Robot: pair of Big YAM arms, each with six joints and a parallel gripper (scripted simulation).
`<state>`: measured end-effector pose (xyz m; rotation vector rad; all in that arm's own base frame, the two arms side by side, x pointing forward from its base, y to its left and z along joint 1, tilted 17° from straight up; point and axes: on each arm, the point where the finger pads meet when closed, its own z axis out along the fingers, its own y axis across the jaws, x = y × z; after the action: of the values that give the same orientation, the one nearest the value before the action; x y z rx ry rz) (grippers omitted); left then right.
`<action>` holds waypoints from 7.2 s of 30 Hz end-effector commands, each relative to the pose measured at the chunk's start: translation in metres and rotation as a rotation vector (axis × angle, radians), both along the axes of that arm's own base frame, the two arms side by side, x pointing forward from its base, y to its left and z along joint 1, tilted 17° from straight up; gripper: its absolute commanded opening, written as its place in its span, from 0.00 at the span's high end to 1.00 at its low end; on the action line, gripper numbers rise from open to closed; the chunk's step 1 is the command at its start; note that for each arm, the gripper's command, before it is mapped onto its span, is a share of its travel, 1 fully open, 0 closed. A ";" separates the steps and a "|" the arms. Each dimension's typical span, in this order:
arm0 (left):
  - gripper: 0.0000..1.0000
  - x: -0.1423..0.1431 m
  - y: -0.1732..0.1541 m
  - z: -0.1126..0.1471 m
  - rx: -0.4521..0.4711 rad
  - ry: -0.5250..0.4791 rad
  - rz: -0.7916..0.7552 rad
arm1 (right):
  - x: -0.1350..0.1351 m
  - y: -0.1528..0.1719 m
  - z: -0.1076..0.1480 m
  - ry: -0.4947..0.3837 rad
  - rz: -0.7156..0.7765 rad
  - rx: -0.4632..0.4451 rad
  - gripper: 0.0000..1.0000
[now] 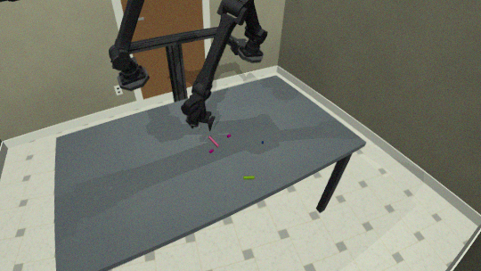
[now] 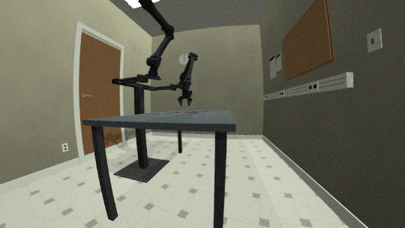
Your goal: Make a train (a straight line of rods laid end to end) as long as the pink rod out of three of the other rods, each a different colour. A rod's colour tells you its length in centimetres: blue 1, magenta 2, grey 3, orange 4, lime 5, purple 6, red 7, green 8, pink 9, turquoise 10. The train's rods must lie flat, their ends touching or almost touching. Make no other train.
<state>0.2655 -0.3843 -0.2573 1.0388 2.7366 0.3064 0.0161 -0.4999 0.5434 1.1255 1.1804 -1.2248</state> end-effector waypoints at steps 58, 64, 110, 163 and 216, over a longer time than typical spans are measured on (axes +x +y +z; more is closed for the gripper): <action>0.00 0.028 -0.030 0.003 0.470 0.220 -1.750 | -0.011 0.009 0.023 -0.014 -0.023 -0.061 0.00; 0.00 0.031 -0.030 0.002 0.517 0.247 -1.923 | -0.011 0.009 0.023 -0.014 -0.023 -0.061 0.00; 0.00 0.035 -0.036 0.005 0.621 0.295 -2.311 | -0.011 0.009 0.023 -0.014 -0.023 -0.061 0.00; 0.00 0.035 -0.036 0.005 0.621 0.295 -2.311 | -0.011 0.009 0.023 -0.014 -0.023 -0.061 0.00; 0.00 0.142 0.125 0.062 0.283 0.110 -1.080 | -0.011 0.009 0.023 -0.014 -0.023 -0.061 0.00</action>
<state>0.3905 -0.2598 -0.2148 2.5852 1.7027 0.4284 0.0161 -0.4999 0.5434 1.1255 1.1804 -1.2248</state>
